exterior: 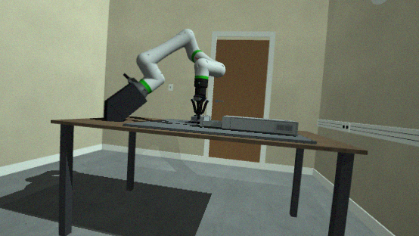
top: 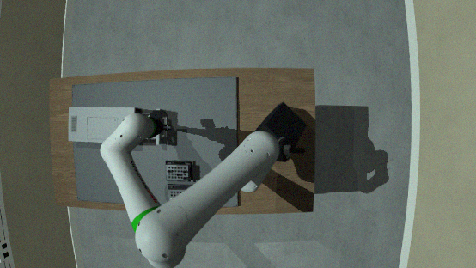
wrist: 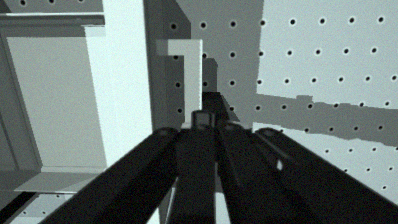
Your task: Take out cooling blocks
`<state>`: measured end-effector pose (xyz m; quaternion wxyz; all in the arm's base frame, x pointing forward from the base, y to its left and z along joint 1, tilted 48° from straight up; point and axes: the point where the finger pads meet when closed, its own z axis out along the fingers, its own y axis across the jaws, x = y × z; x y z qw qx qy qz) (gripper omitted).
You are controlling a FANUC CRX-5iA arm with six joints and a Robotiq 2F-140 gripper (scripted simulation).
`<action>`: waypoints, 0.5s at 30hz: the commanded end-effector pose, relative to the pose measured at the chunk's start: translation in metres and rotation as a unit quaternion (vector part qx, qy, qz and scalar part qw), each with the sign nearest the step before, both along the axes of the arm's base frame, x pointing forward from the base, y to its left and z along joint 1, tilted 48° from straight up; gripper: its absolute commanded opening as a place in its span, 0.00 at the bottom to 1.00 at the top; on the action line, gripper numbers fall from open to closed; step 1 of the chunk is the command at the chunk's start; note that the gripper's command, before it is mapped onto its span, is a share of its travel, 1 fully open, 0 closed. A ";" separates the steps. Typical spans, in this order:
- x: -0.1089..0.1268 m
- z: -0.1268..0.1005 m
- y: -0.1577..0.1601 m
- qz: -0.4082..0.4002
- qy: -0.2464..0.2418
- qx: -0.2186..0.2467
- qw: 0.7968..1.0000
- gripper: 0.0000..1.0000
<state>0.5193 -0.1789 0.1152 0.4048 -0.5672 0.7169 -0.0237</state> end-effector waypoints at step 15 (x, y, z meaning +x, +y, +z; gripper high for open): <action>0.015 0.010 -0.007 0.000 0.000 -0.001 1.000 0.10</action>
